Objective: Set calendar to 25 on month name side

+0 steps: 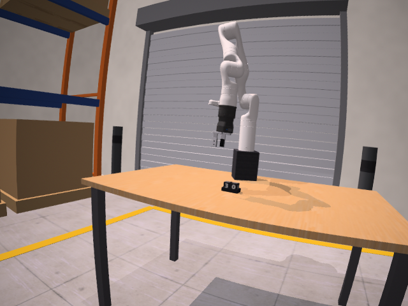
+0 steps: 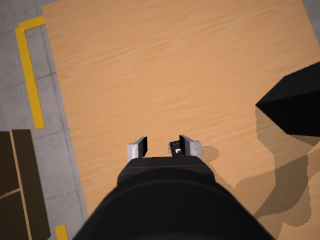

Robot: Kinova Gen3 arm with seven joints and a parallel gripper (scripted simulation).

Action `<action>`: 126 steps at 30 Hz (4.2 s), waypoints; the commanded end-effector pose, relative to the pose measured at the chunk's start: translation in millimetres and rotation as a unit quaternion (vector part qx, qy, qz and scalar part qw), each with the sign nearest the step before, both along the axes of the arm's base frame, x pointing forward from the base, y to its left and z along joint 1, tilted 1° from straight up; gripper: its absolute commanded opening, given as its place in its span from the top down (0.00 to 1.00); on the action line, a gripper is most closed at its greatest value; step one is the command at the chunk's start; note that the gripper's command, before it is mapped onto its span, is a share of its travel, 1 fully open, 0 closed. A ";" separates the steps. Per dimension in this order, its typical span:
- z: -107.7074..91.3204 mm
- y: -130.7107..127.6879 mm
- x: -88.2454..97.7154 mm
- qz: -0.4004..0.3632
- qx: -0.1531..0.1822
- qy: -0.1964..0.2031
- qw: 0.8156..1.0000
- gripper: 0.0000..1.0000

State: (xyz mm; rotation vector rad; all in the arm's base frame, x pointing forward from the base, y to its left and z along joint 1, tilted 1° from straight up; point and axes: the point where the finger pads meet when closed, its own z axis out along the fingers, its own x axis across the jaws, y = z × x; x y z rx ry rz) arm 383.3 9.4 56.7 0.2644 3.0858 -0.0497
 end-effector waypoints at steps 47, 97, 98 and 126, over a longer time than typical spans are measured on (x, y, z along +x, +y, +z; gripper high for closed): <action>-38.6 68.2 -24.1 0.081 0.016 0.008 0.997 0.00; -46.7 82.4 -31.7 0.102 0.021 0.011 0.994 0.00; -46.8 82.3 -31.7 0.104 0.021 0.011 0.994 0.00; -54.5 75.2 -29.7 0.269 0.012 0.025 0.963 0.00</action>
